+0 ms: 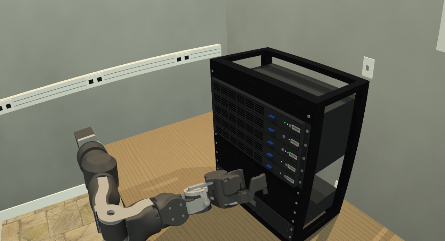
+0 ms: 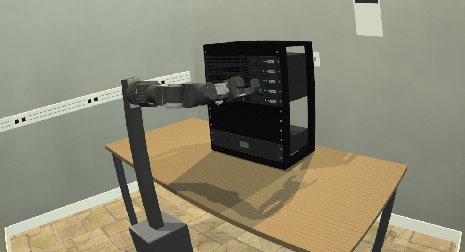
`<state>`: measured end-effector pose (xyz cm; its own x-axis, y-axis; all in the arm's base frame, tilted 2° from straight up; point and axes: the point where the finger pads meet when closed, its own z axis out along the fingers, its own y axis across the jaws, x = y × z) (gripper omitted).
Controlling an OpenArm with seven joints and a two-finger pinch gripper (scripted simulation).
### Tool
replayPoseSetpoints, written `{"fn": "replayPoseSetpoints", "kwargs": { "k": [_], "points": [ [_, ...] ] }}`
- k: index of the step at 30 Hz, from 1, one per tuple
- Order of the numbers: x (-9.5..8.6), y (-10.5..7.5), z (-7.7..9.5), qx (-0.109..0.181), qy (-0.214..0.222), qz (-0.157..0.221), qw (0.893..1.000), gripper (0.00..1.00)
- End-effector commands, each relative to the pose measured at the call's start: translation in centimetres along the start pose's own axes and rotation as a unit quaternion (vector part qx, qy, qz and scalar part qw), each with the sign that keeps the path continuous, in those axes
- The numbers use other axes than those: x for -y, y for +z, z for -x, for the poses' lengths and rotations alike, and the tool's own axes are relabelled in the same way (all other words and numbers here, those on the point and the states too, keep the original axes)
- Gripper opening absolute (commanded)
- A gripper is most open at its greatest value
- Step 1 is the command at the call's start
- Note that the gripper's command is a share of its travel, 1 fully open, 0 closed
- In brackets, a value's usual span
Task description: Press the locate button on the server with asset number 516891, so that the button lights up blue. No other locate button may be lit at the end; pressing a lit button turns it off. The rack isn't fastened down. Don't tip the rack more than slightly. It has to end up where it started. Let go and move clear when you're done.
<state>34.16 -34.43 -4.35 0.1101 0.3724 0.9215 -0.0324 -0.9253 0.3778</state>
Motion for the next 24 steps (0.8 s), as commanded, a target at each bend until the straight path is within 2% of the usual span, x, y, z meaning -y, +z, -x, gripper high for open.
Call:
{"fn": "replayPoseSetpoints", "kwargs": {
  "k": [1,8,10,12,18,24],
  "points": [
    [-0.2,-0.04,0.01,0.005,-0.023,0.006,1.0,0.6],
    [-0.13,-0.16,0.23,0.017,-0.1,0.01,0.995,0.6],
    [-0.13,-0.16,0.23,0.017,-0.1,0.01,0.995,0.6],
    [-0.11,-0.19,0.25,0.02,-0.124,0.011,0.992,0.6],
    [0.01,-0.23,0.18,0.025,-0.194,0.015,0.981,0.6],
    [0.22,-0.22,-0.09,0.025,-0.263,0.018,0.964,0.6]
  ]
}}
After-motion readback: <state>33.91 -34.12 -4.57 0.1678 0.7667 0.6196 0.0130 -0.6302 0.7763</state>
